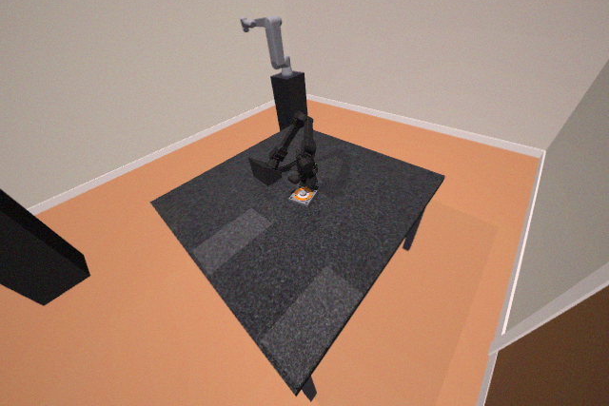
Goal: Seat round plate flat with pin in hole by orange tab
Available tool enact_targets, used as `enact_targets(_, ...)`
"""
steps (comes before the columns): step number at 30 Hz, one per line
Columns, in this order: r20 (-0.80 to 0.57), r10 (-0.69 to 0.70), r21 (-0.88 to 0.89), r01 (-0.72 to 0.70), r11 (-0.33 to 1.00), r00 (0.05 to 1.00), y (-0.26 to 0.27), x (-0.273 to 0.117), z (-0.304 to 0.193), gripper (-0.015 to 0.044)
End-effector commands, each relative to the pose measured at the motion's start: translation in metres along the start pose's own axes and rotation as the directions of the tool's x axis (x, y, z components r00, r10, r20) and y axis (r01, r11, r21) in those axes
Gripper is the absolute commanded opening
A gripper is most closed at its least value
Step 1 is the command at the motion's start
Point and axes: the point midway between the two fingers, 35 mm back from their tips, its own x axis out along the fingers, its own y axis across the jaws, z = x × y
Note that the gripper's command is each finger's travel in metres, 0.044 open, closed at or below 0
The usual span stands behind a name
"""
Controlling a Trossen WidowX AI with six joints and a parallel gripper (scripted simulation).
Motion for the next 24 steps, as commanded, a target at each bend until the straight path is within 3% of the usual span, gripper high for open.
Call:
enact_targets(1, 0.014, -0.01, -0.009, 0.01, 1.0, 1.0, -0.0001, -0.0212, 0.0002, 0.0)
enact_targets(24, 0.009, -0.003, 0.0, 0.003, 1.0, 1.0, 0.0, -0.0153, -0.0008, 0.0)
